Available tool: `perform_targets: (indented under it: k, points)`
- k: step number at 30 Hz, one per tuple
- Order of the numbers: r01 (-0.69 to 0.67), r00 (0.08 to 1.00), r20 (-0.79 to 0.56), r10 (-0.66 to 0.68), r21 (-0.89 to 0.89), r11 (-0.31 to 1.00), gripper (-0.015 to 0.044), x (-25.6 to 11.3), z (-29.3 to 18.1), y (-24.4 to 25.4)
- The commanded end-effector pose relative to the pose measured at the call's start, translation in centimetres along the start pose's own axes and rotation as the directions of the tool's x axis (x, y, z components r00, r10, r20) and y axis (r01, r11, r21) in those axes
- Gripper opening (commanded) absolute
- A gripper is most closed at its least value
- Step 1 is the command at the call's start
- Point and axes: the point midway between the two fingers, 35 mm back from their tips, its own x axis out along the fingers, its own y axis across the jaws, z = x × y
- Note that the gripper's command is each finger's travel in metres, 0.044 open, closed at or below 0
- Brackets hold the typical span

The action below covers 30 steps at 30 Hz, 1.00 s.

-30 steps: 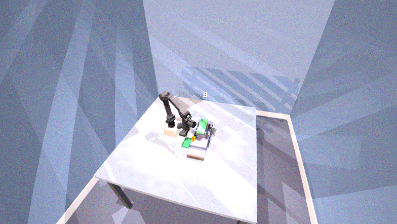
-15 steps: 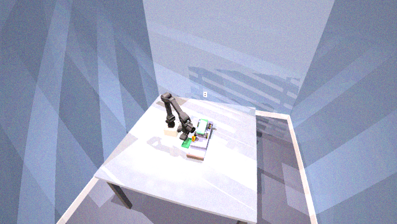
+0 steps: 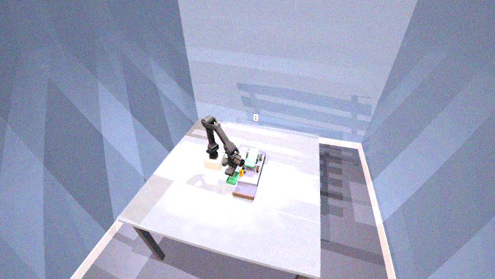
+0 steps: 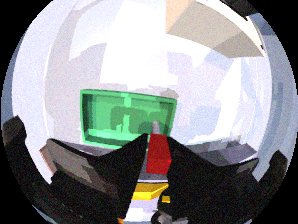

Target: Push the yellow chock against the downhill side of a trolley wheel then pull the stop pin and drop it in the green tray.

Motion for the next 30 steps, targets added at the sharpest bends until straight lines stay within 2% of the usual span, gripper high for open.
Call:
perform_targets:
  k: [1,3,30]
  points:
    - [0.006,1.0,-0.002,-0.006,0.004,1.0,0.0157,0.1,0.0,0.1]
    - [0.005,1.0,-0.002,-0.005,0.004,1.0,0.019,0.1,0.0,0.3]
    - [0.004,1.0,-0.002,-0.004,0.004,1.0,0.019,0.5,0.1,2.1]
